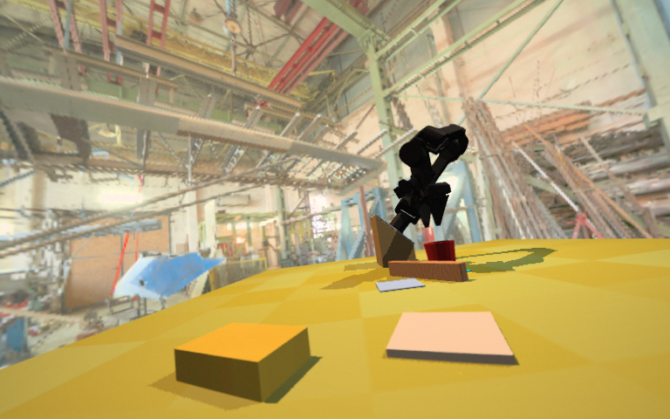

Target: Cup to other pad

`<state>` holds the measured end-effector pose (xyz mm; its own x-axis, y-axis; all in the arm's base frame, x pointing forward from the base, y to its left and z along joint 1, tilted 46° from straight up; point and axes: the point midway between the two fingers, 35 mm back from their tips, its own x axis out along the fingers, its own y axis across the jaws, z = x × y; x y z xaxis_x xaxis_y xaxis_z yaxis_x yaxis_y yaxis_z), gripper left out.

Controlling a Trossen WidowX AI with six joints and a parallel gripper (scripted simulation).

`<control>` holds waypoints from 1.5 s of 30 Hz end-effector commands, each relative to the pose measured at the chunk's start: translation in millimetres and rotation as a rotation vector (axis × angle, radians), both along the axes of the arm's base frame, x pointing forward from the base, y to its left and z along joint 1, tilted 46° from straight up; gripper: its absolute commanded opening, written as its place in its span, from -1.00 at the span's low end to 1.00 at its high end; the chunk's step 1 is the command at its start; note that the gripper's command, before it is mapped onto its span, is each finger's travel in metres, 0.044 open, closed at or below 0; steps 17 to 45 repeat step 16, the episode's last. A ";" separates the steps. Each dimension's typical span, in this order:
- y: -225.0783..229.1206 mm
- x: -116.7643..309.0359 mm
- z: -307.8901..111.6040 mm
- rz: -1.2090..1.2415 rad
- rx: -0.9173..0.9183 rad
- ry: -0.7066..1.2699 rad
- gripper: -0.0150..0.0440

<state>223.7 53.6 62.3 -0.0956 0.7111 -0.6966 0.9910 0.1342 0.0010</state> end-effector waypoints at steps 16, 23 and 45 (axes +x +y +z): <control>-24.6 5.8 24.5 0.001 -0.002 -0.006 1.00; -24.6 5.8 24.5 0.001 -0.002 -0.006 1.00; -24.6 5.8 24.5 0.001 -0.002 -0.006 1.00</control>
